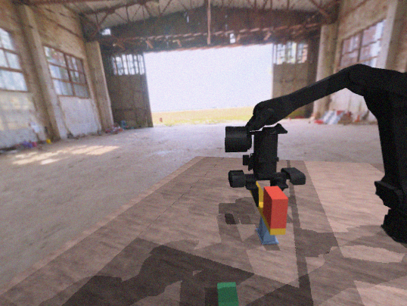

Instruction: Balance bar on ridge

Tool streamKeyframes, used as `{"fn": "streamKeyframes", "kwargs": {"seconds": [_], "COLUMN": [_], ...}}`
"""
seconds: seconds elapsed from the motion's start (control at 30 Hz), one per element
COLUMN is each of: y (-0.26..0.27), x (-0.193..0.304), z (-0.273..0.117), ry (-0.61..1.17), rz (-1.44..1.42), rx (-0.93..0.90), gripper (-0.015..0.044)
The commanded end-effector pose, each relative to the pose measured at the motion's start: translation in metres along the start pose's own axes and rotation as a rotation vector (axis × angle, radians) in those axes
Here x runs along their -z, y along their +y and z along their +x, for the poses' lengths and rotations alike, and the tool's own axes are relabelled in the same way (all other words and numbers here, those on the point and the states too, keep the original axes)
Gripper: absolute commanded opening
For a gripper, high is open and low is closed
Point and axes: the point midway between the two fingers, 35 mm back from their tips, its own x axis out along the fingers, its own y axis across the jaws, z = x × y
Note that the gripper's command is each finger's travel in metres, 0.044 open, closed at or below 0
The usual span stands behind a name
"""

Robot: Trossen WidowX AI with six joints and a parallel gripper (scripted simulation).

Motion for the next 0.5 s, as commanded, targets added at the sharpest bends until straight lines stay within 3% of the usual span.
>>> {"fn": "streamKeyframes", "kwargs": {"seconds": [0.0,0.47], "y": [0.0006,0.0004], "x": [0.0005,0.0004], "z": [0.0007,0.0019], "ry": [0.003,0.003], "rz": [-0.005,-0.005], "rx": [-0.003,-0.003], "gripper": [0.0000,0.0000]}}
